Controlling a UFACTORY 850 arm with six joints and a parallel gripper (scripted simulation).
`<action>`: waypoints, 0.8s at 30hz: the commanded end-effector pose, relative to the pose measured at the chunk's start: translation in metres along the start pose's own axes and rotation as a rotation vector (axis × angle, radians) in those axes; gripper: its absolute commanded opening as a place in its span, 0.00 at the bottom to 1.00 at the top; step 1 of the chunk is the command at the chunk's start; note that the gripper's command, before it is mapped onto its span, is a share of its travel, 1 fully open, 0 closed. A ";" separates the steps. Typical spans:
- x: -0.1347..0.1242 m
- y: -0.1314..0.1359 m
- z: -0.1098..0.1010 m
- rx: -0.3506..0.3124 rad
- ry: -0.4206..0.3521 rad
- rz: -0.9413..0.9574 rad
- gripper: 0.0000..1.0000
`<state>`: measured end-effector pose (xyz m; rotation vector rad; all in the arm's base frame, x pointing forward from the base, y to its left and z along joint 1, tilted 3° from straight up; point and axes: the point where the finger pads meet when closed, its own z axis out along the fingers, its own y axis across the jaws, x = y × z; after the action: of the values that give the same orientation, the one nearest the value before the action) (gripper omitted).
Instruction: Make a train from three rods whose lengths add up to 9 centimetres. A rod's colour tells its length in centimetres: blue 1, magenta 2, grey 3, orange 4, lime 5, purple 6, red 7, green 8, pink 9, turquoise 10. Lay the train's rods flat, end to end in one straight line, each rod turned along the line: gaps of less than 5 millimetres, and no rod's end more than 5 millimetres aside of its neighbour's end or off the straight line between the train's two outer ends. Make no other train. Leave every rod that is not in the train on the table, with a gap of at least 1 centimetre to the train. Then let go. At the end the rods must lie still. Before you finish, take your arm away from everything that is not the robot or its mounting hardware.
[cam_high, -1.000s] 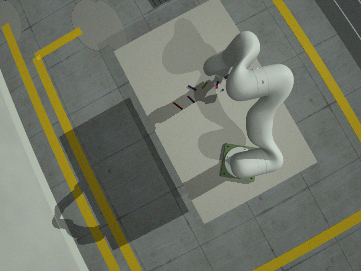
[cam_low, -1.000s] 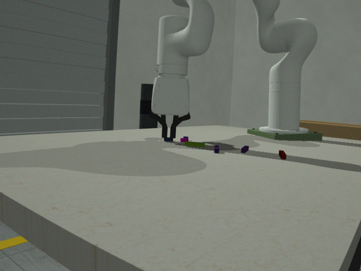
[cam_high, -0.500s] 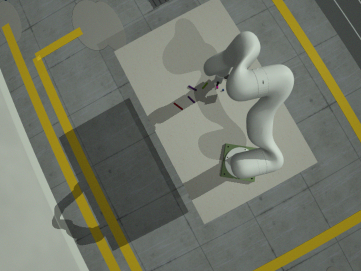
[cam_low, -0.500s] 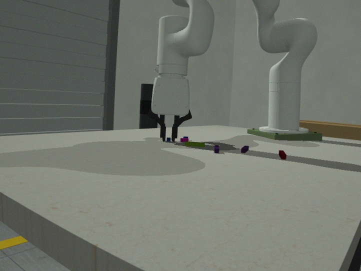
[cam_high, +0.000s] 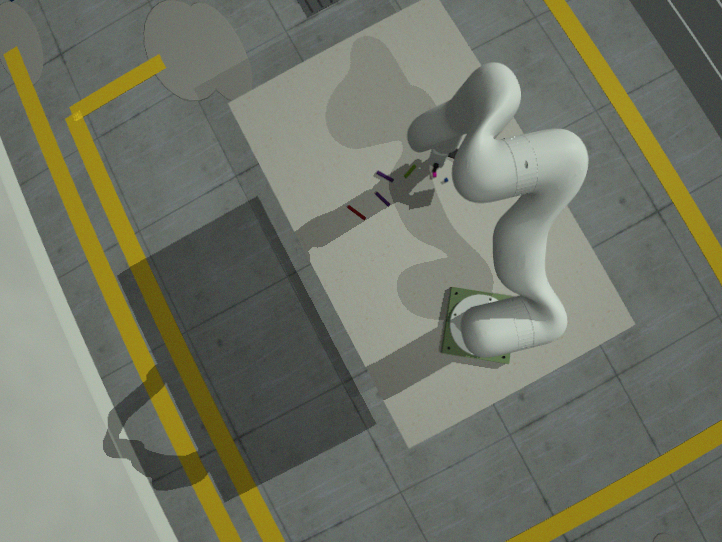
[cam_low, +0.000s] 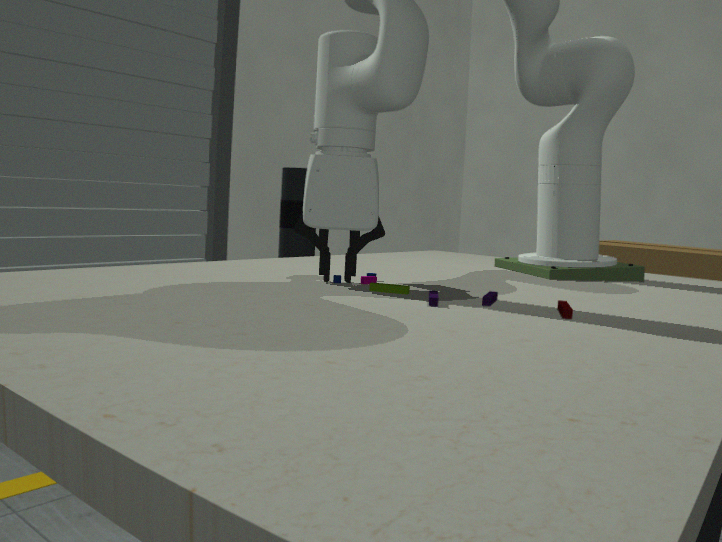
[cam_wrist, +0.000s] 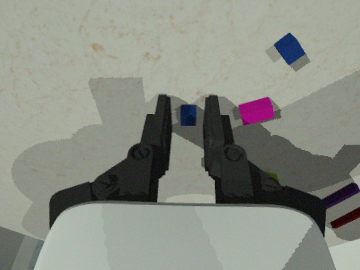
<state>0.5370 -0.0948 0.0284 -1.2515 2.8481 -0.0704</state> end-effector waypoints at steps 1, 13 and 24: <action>0.000 -0.001 -0.003 0.002 -0.001 0.000 0.24; 0.000 -0.001 -0.055 0.002 -0.001 0.000 0.24; 0.000 -0.001 -0.088 0.002 -0.001 0.000 0.24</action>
<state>0.5337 -0.0925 0.1074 -1.2513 2.8478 -0.0710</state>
